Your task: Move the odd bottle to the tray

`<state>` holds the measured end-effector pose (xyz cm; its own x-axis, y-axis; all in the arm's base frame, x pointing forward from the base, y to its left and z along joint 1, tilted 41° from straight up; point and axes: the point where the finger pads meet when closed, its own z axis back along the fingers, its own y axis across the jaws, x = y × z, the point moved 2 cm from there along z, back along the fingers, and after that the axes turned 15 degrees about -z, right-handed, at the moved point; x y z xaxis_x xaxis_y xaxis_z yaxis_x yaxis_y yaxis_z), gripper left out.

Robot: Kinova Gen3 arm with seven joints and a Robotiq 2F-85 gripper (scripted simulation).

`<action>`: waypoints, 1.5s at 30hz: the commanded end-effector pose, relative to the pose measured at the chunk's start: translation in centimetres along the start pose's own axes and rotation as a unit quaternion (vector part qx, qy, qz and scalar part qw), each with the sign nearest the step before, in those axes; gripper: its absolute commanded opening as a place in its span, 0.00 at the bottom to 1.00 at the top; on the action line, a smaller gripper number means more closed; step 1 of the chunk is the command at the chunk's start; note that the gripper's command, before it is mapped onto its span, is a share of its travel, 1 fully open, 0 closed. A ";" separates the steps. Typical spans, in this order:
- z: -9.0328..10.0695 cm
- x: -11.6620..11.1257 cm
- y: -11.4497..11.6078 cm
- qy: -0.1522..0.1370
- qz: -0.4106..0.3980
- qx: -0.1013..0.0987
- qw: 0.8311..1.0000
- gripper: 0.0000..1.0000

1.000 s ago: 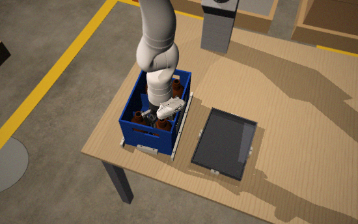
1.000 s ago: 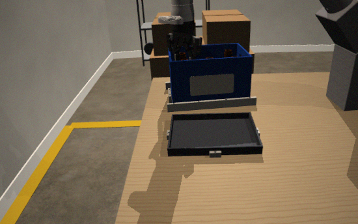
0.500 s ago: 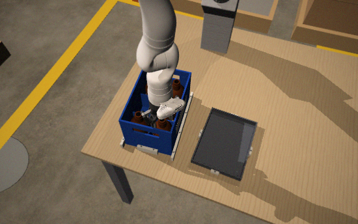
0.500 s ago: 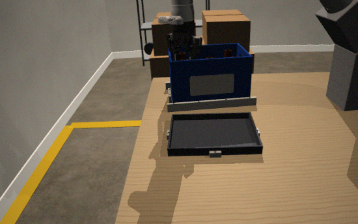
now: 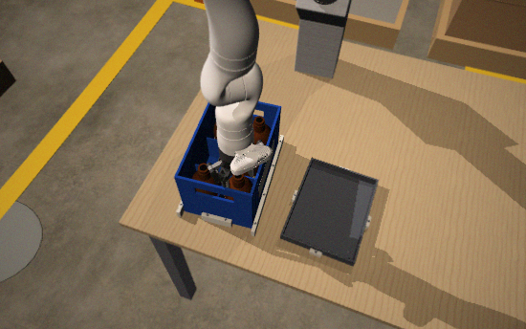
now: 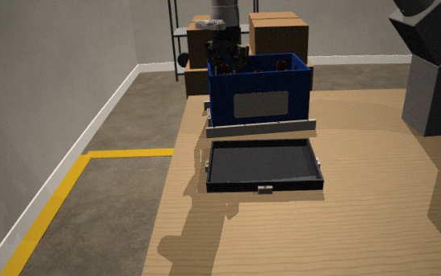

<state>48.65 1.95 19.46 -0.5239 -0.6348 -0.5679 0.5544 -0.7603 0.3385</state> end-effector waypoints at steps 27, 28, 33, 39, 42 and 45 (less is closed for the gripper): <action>0.0 0.0 0.0 0.000 0.000 0.000 1.000 0.00; 0.0 0.0 0.0 0.000 0.000 0.000 1.000 0.00; 0.0 0.0 0.0 0.000 0.000 0.000 1.000 0.00; 0.0 0.0 0.0 0.000 0.000 0.000 1.000 0.00; 0.0 0.0 0.0 0.000 0.000 0.000 1.000 0.00; 0.0 0.0 0.0 0.000 0.000 0.000 1.000 0.00</action>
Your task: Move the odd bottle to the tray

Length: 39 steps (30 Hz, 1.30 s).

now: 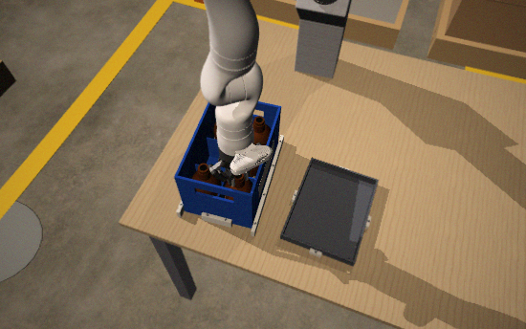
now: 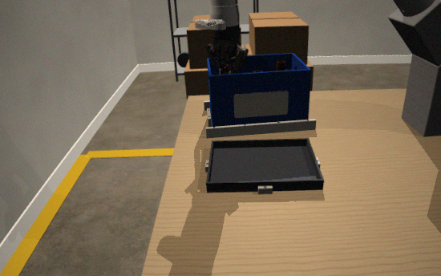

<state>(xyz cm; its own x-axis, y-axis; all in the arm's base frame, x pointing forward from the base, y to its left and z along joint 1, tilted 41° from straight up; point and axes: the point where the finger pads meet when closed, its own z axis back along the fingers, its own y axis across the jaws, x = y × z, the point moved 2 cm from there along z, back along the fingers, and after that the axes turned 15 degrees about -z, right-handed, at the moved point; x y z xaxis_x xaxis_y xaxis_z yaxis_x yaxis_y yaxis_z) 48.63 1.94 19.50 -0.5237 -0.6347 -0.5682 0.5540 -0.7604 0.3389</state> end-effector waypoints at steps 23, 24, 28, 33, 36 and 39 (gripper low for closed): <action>0.0 0.0 0.0 0.000 0.000 0.000 1.000 0.00; 0.0 0.0 0.0 0.000 0.000 0.000 1.000 0.00; 0.0 0.0 0.0 0.000 0.000 0.000 1.000 0.64; 0.0 0.0 0.0 0.000 0.000 0.000 1.000 0.64; 0.0 0.0 0.0 0.000 0.000 0.000 1.000 0.64; 0.0 0.0 0.0 0.000 0.000 0.000 1.000 0.64</action>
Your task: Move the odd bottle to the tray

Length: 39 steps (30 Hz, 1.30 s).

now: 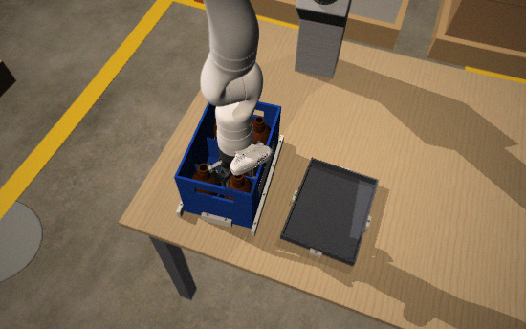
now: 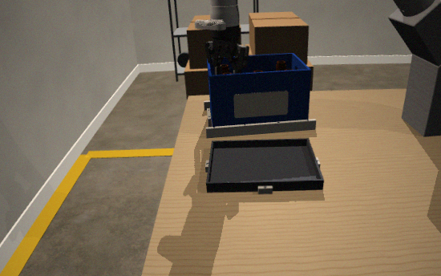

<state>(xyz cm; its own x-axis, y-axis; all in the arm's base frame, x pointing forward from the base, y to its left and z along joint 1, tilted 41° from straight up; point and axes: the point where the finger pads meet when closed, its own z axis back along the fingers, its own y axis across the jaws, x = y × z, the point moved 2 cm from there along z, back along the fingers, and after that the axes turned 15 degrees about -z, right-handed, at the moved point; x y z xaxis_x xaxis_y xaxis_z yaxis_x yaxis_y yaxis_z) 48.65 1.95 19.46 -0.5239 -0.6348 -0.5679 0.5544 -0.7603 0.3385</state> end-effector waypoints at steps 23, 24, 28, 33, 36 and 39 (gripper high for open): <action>0.1 0.0 0.0 0.000 0.000 0.000 1.000 0.64; 0.1 0.0 0.0 0.000 0.000 0.000 1.000 0.64; 0.3 0.0 0.0 0.000 0.000 0.000 1.000 0.64; 0.6 0.0 0.0 0.000 0.000 0.000 1.000 0.64; 1.1 0.0 0.0 0.000 0.000 0.000 1.000 0.64; 1.7 0.0 0.0 0.000 0.000 0.000 1.000 0.64</action>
<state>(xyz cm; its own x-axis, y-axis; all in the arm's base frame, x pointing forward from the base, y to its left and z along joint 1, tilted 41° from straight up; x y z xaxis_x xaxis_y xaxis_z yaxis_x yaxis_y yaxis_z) 47.71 2.07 20.02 -0.5248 -0.6391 -0.5622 0.5619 -0.7563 0.3352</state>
